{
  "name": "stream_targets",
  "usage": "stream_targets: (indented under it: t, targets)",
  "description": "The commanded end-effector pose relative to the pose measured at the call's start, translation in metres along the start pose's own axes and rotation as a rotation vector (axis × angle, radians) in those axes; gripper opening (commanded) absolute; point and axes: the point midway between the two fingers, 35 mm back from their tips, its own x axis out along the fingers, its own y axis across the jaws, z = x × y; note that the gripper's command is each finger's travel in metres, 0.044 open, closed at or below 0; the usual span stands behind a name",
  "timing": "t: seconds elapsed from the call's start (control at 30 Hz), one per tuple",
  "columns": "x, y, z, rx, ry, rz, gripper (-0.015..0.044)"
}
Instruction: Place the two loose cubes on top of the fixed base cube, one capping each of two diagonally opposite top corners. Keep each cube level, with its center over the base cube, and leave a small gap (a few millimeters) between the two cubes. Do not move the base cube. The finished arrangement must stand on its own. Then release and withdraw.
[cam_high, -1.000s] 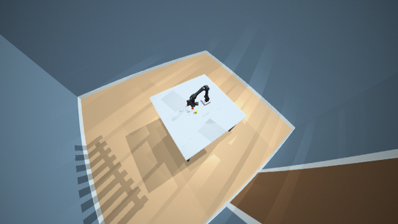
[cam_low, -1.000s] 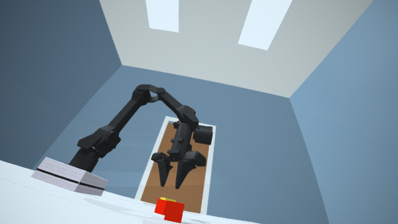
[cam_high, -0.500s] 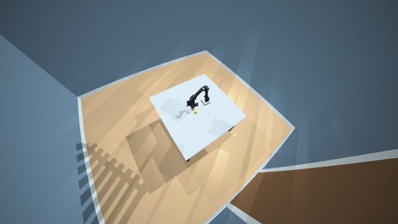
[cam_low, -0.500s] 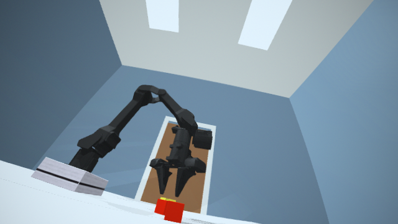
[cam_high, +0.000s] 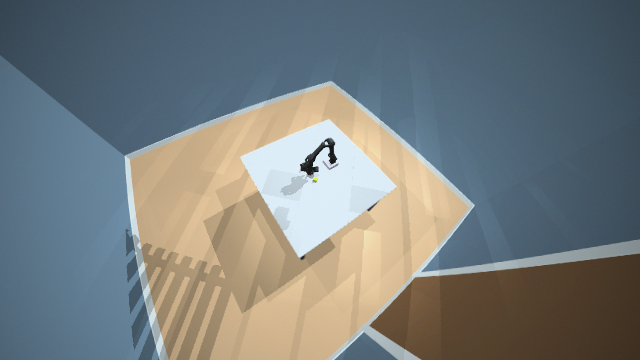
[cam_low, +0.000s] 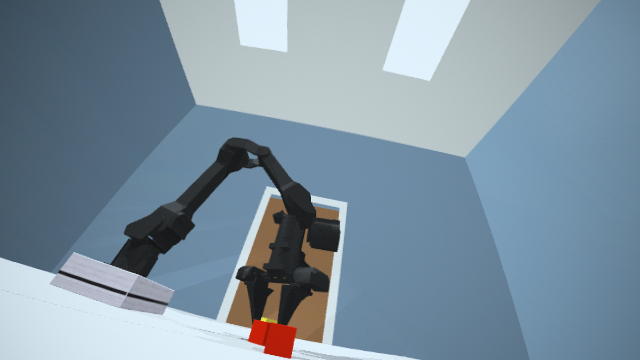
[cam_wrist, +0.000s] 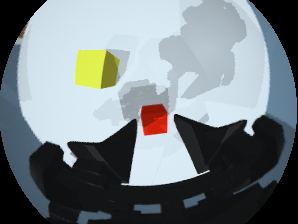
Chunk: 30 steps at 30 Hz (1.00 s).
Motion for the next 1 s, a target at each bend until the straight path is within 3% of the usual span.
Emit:
stream_targets:
  t: [0.0,0.17,0.97]
  targets:
    - [0.006,0.002,-0.002,0.000,0.007,0.003,0.0239]
    - [0.006,0.002,-0.002,0.000,0.007,0.003,0.0107]
    - [-0.054,-0.004,0.002,0.000,0.006,0.002,0.0105]
